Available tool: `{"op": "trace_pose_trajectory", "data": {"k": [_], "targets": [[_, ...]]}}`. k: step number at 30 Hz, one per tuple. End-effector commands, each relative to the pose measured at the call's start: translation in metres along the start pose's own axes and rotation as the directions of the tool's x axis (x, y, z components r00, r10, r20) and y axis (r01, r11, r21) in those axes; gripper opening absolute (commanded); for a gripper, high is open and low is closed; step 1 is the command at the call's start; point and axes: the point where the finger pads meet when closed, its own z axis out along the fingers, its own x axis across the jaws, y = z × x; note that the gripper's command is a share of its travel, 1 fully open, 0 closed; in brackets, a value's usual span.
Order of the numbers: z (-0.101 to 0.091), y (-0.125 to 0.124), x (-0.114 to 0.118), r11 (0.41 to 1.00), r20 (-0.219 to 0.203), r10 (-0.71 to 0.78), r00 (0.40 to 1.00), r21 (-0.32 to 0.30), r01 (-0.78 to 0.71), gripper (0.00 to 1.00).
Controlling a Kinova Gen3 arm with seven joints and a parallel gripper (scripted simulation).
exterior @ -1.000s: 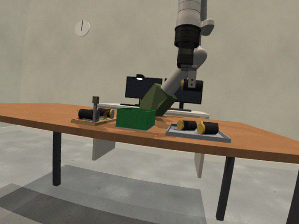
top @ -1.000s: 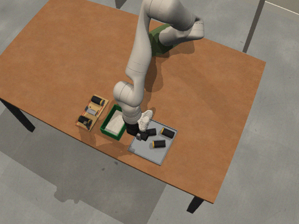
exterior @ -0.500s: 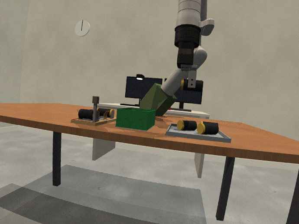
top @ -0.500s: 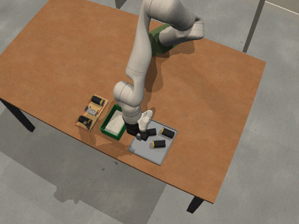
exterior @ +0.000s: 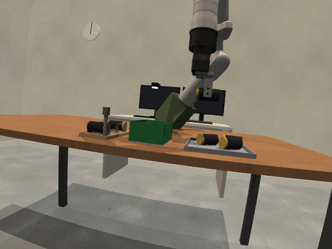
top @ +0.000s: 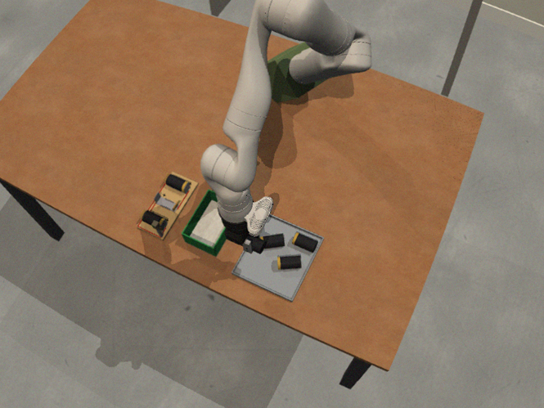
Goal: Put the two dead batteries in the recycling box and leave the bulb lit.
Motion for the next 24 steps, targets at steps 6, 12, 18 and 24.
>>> {"op": "trace_pose_trajectory", "data": {"k": [6,12,18,24], "targets": [[-0.001,0.047,-0.007,1.000,-0.002,0.011,1.000,0.002,-0.011,0.57],[-0.001,0.096,-0.015,1.000,-0.002,0.011,1.000,0.002,-0.011,0.57],[0.000,0.157,-0.025,1.000,-0.002,0.011,1.000,0.002,-0.011,0.57],[0.000,0.225,-0.036,1.000,-0.002,0.011,1.000,0.002,-0.011,0.57]]}}
